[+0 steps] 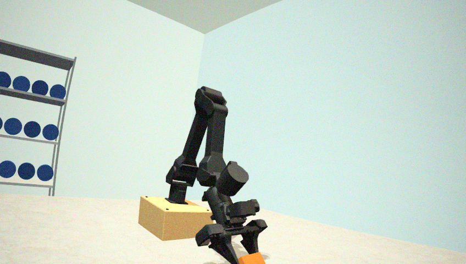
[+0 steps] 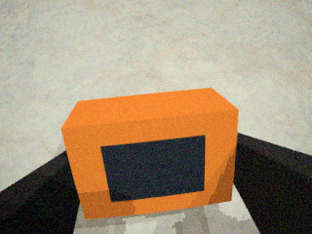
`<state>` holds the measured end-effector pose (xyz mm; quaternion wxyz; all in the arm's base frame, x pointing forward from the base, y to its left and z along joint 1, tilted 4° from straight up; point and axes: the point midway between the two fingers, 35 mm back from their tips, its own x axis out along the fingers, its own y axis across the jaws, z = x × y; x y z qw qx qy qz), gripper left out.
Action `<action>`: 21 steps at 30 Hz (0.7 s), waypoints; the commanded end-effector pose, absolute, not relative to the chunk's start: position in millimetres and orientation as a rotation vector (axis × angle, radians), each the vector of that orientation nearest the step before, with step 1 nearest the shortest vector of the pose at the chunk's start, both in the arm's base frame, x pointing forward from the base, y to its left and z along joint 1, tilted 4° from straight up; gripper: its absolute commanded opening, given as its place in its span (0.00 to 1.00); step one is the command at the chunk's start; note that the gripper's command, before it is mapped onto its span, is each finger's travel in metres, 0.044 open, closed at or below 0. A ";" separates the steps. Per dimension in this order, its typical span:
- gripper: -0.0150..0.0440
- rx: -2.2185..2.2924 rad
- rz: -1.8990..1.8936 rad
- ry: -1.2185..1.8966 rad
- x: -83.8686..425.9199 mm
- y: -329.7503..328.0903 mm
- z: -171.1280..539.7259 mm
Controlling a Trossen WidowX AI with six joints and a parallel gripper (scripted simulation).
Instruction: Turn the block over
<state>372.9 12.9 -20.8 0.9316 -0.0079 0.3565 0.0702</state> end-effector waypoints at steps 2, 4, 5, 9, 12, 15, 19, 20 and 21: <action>0.25 -0.008 0.144 0.688 370.1 13.2 -30.5; 0.25 -0.007 0.144 0.662 369.9 13.2 -32.1; 0.25 -0.006 0.144 0.649 369.7 13.2 -32.8; 0.25 -0.004 0.144 0.596 367.9 13.4 -34.7; 0.25 -0.002 0.145 0.557 365.7 13.5 -35.1; 0.25 0.000 0.145 0.517 363.0 13.6 -34.6; 0.25 0.002 0.146 0.465 358.3 13.9 -32.7; 0.25 0.003 0.147 0.452 357.0 13.9 -32.0; 0.25 0.003 0.147 0.439 355.7 14.0 -31.2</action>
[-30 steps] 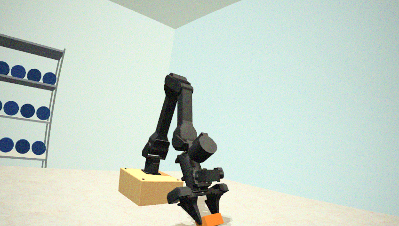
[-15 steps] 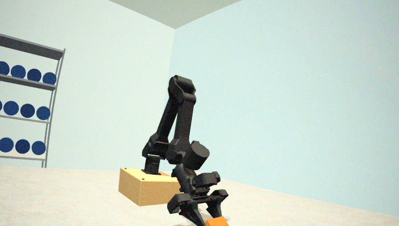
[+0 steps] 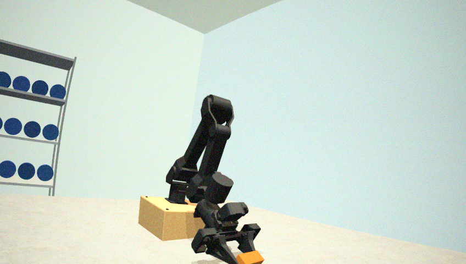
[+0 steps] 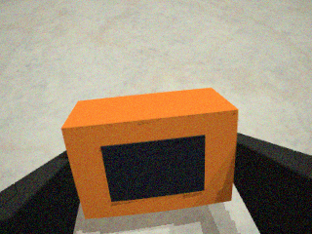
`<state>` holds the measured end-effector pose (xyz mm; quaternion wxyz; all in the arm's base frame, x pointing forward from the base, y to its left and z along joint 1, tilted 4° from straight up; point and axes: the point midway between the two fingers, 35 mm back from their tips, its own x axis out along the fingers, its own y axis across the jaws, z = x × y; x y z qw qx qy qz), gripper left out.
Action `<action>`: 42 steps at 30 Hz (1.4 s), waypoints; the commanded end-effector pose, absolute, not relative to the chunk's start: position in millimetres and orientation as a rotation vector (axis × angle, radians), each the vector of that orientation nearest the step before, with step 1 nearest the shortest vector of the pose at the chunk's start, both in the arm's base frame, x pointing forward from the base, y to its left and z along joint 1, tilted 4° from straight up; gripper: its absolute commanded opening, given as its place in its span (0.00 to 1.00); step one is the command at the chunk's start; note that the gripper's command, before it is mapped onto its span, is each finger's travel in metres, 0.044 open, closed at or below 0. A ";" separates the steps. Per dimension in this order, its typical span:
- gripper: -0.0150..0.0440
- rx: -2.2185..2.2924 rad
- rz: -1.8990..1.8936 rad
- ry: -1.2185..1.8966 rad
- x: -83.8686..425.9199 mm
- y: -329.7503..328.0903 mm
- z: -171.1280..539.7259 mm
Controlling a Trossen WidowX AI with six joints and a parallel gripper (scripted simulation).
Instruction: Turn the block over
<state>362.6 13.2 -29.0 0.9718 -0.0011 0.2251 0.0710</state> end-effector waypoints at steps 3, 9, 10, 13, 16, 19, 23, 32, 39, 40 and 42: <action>0.25 0.004 0.148 0.402 351.5 14.2 -28.4; 0.25 0.004 0.148 0.393 350.5 14.3 -27.6; 0.25 0.004 0.148 0.393 350.5 14.3 -27.6; 0.25 0.004 0.148 0.393 350.5 14.3 -27.6; 0.25 0.004 0.148 0.393 350.5 14.3 -27.6; 0.25 0.004 0.148 0.393 350.5 14.3 -27.6; 0.30 0.004 0.148 0.393 350.5 14.3 -27.6; 0.70 0.004 0.148 0.393 350.5 14.3 -27.6; 1.00 0.004 0.148 0.393 350.5 14.3 -27.6; 1.00 0.004 0.148 0.393 350.5 14.3 -27.6; 1.00 0.004 0.148 0.393 350.5 14.3 -27.6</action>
